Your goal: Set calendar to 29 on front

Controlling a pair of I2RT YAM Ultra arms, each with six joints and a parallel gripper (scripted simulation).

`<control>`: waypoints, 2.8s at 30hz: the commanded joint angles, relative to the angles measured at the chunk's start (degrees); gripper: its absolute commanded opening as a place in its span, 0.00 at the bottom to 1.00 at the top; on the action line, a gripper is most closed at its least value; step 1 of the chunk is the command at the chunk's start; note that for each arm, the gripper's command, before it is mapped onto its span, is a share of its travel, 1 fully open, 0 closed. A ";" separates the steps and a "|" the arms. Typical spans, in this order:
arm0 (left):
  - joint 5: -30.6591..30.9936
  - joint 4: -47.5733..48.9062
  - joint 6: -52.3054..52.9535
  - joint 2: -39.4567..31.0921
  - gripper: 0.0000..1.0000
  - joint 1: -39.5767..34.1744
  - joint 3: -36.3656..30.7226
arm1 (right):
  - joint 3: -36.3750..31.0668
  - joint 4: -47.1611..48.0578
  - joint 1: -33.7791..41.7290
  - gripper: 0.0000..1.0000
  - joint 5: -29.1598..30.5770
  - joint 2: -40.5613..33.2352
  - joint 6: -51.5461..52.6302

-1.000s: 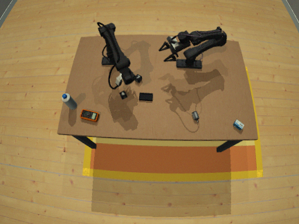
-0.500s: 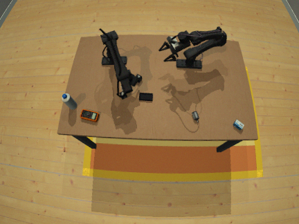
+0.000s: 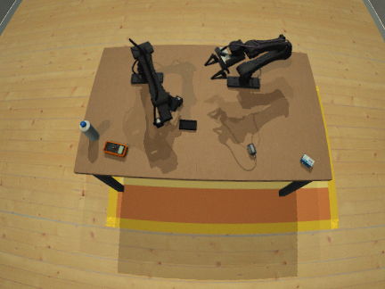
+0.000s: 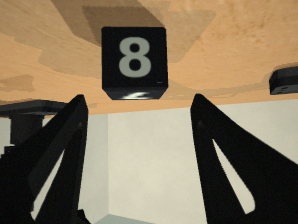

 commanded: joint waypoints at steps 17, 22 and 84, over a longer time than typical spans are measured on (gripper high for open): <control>0.52 1.17 0.11 -0.67 1.00 0.25 0.20 | -4.18 5.44 3.99 0.64 -2.51 -1.04 3.36; 0.52 1.17 0.11 -0.67 1.00 0.25 0.20 | -5.55 7.32 4.68 0.64 -2.74 -0.90 4.11; 0.52 1.17 0.11 -0.67 1.00 0.25 0.20 | -1.09 -1.81 5.73 0.35 -2.73 -7.10 5.07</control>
